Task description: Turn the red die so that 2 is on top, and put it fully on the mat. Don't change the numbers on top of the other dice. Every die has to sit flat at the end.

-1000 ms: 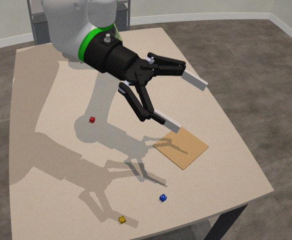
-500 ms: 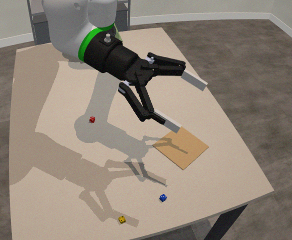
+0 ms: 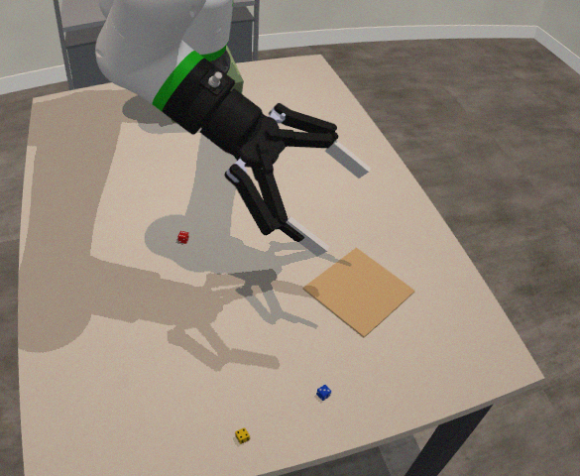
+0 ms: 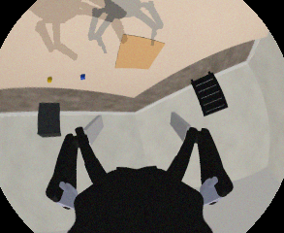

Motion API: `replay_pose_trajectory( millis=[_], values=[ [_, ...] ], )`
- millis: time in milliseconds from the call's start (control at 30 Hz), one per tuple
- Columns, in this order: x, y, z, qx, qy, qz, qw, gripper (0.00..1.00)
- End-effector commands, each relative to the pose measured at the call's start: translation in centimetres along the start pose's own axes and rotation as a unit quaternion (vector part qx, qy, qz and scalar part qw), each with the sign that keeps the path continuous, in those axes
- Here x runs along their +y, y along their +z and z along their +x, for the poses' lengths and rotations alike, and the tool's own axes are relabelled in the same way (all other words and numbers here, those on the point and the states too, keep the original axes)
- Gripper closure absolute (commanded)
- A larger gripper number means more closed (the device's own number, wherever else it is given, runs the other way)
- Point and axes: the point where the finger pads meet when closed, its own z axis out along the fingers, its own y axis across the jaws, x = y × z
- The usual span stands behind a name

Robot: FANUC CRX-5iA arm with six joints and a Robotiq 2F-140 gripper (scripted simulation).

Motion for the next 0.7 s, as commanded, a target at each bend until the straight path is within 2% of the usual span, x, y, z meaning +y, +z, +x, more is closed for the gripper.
replay_pose_trajectory(
  millis=[0, 67, 100, 167, 200, 267, 300, 367, 400, 467, 533, 600, 633, 667],
  values=[
    [2.1, -1.6, 5.6, 0.086, 0.009, -0.013, 0.996, 0.00],
    [2.3, -1.8, 6.2, 0.095, 0.010, -0.013, 0.995, 0.00],
    [2.8, -2.7, 8.2, 0.127, 0.011, -0.015, 0.992, 0.00],
    [3.0, -3.2, 9.1, 0.142, 0.012, -0.015, 0.990, 0.00],
    [3.2, -4.2, 10.8, 0.170, 0.012, -0.014, 0.985, 0.00],
    [3.4, -4.9, 11.8, 0.188, 0.012, -0.013, 0.982, 0.00],
    [3.5, -6.0, 13.2, 0.214, 0.012, -0.011, 0.977, 0.00],
    [3.5, -6.8, 14.2, 0.234, 0.011, -0.009, 0.972, 0.00],
    [3.5, -7.9, 15.4, 0.257, 0.010, -0.005, 0.966, 0.00],
    [3.5, -7.9, 15.4, 0.257, 0.010, -0.005, 0.966, 0.00],
    [3.2, -10.6, 17.7, 0.309, 0.005, 0.007, 0.951, 0.00],
    [3.1, -11.0, 18.0, 0.316, 0.004, 0.009, 0.949, 0.00],
    [2.8, -12.6, 19.1, 0.344, -0.001, 0.018, 0.939, 0.00],
    [2.7, -13.0, 19.4, 0.351, -0.002, 0.021, 0.936, 0.00]
  ],
)
